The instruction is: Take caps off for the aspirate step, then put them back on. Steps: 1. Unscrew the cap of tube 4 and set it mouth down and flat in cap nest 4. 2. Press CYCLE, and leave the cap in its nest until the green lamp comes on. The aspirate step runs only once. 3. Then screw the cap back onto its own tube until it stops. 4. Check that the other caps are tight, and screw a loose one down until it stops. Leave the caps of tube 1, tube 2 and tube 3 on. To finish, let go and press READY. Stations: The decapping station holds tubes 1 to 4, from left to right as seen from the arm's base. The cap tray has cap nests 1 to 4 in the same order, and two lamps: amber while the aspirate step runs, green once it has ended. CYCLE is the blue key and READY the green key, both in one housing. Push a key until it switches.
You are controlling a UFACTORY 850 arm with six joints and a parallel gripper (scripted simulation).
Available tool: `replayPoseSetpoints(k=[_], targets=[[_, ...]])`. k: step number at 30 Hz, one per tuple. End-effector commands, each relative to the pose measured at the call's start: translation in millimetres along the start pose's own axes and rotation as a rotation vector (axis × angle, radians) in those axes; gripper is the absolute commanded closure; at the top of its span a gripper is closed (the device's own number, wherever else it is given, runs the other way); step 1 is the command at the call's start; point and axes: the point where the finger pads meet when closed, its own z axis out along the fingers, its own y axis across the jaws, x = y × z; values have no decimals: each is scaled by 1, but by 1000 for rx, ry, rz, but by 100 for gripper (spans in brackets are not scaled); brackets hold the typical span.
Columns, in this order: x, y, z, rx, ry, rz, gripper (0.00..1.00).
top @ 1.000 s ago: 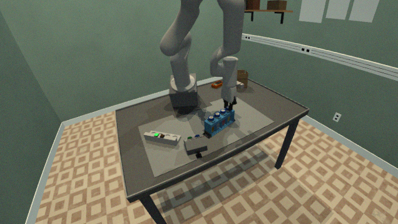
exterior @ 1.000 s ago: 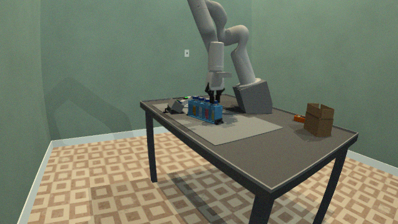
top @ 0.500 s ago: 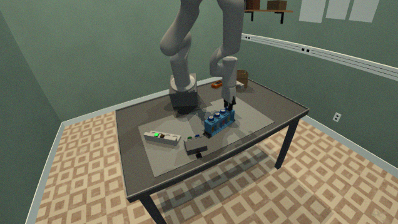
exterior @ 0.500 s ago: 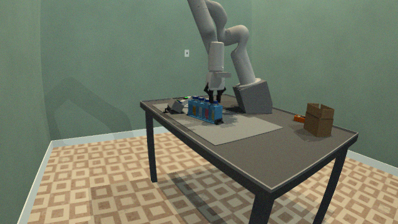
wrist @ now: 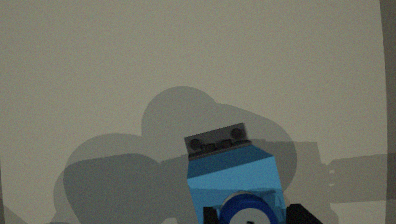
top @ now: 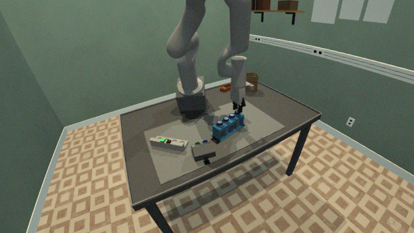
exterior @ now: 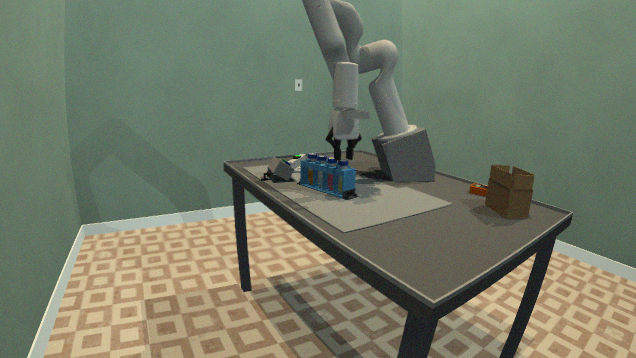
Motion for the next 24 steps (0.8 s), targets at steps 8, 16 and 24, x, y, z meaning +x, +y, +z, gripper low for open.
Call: replayPoseSetpoints(k=[8, 16, 24], targets=[[0, 1, -30, 1, -3, 0, 54], [-24, 7, -30, 2, -2, -250, 54], [-50, 13, -30, 2, -2, -489, 54]])
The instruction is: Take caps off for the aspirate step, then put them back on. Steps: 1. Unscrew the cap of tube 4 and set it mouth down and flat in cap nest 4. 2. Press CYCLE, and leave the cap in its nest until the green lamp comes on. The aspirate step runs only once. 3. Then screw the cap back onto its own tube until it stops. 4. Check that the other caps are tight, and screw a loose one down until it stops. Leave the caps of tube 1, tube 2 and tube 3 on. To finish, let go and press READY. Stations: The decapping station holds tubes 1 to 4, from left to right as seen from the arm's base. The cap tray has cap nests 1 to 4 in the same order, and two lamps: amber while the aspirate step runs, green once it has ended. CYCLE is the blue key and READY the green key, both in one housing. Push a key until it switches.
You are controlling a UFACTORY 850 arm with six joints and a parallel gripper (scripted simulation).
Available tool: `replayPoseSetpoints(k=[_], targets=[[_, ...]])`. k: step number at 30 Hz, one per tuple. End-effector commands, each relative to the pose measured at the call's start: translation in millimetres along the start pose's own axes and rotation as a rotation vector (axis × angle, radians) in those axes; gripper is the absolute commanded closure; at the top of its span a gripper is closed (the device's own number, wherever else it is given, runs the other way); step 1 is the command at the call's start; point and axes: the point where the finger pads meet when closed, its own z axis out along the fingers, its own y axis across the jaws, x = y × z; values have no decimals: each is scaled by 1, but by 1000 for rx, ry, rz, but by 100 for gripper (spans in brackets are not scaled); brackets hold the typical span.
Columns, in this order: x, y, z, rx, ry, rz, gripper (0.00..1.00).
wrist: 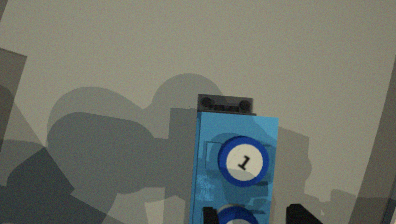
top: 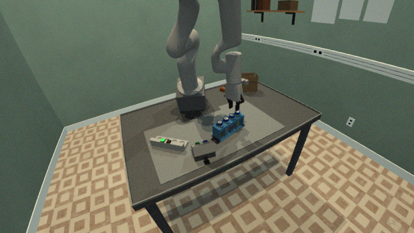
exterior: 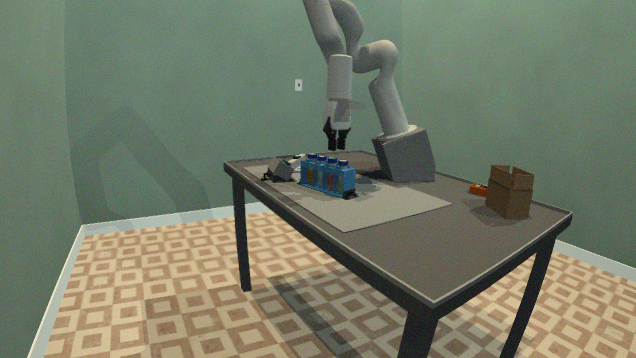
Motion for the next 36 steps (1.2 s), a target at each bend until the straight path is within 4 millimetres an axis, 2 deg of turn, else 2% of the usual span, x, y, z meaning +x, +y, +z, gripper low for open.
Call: replayPoseSetpoints(k=[1, 11, 22, 36], targets=[[-18, 0, -1, 27, 3, -162, 54], [-18, 0, 2, 27, 3, -162, 54], [-18, -1, 35, 27, 3, -162, 54], [-18, -1, 36, 27, 3, -162, 54]])
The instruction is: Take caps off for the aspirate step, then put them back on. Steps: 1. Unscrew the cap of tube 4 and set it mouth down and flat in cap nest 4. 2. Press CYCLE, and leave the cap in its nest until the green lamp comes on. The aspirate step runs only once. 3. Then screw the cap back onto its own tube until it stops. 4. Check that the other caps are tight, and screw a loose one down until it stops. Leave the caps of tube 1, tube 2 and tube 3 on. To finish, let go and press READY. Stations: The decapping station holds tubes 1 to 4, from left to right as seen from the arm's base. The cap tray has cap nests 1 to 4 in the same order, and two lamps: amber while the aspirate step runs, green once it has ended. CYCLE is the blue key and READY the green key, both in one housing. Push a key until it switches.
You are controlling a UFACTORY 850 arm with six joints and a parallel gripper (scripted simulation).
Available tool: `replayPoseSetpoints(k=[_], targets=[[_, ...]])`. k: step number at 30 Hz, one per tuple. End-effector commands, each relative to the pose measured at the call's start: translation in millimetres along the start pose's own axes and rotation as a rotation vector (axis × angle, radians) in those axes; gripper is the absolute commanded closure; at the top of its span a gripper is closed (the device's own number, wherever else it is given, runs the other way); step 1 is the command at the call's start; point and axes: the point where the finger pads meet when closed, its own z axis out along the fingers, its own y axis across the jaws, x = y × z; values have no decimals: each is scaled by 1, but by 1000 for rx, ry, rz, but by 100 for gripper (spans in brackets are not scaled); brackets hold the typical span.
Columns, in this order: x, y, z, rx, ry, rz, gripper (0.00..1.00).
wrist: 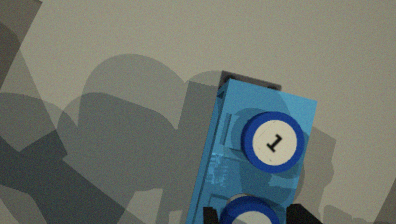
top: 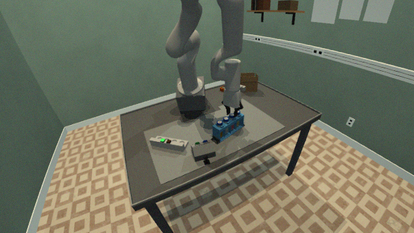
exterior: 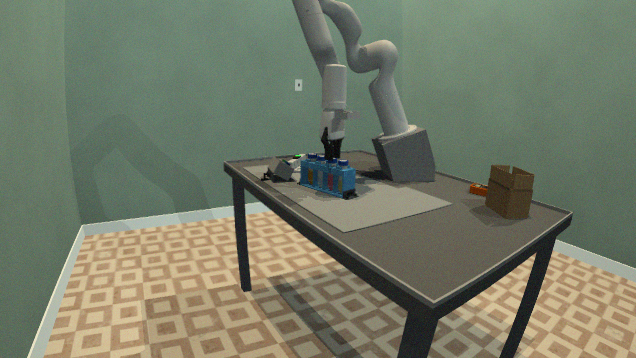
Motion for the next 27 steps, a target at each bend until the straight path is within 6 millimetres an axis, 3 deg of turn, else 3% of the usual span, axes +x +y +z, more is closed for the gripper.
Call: replayPoseSetpoints(k=[1, 26, 27], targets=[[0, 0, 2, -2, 0, 0, 54], [0, 0, 10, -2, 0, 0, 54], [0, 0, 10, -2, 0, 0, 100]])
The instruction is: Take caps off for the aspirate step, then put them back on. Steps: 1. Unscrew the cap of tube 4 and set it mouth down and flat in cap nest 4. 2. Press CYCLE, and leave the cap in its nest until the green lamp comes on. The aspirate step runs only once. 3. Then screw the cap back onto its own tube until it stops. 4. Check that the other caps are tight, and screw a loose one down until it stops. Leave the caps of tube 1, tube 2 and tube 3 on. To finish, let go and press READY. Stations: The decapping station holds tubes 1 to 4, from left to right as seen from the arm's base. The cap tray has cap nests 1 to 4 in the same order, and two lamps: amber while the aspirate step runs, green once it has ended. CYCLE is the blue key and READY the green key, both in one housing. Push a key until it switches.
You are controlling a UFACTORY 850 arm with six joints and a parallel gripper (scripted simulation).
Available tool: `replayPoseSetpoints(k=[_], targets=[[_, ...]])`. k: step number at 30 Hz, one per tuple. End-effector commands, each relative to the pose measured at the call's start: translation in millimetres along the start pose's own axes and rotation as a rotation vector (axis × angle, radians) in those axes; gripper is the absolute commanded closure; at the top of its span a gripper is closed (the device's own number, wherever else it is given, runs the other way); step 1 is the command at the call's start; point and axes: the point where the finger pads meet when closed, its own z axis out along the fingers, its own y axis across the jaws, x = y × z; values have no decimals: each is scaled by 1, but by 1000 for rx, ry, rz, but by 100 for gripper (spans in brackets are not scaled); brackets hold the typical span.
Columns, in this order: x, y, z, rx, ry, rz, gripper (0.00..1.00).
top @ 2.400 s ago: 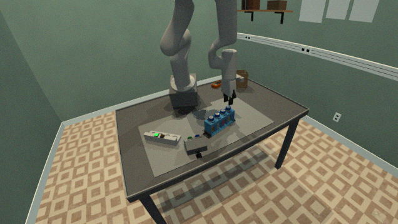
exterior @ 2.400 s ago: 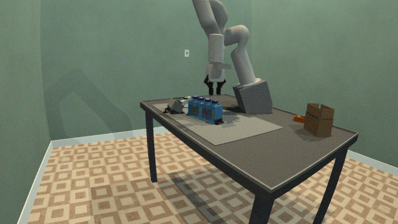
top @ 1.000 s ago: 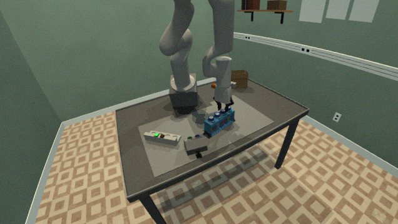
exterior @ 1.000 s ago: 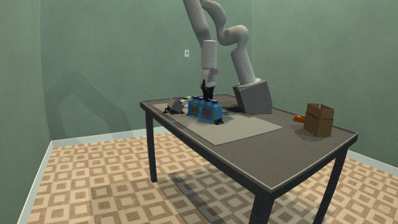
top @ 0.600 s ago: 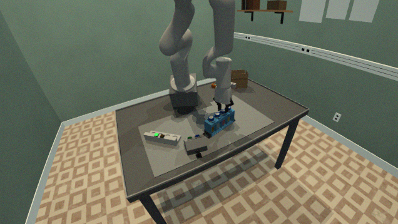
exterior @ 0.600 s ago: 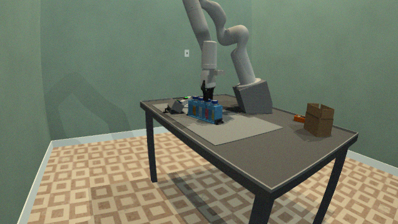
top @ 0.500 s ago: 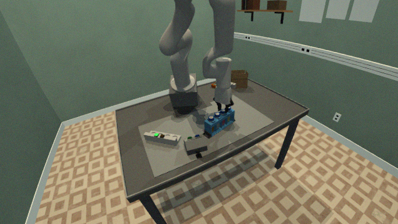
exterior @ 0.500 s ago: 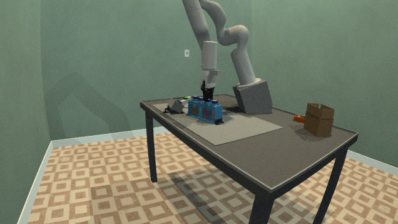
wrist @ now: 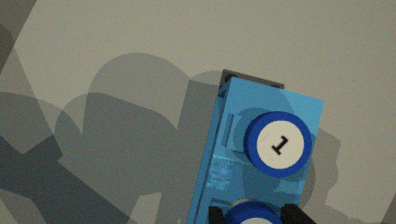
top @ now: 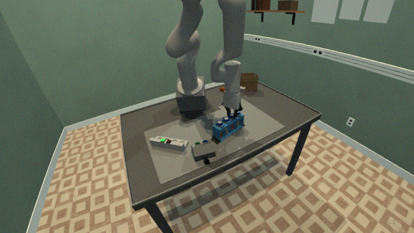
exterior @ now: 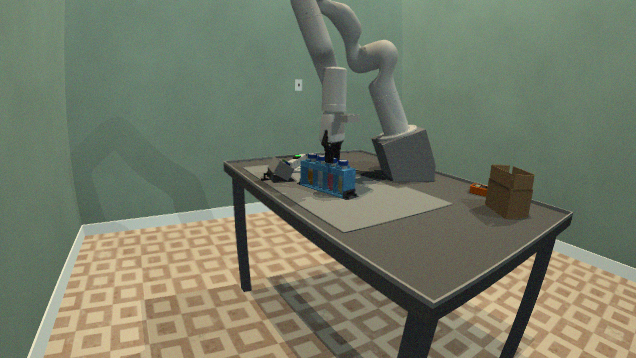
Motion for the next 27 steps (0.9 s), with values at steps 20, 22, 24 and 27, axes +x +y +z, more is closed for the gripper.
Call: replayPoseSetpoints(k=[20, 22, 24, 27], targets=[[0, 0, 0, -1, 0, 120, 100], [0, 1, 0, -1, 0, 160, 100], [0, 0, 0, -1, 0, 200, 100], [0, 0, 0, -1, 0, 260, 100]])
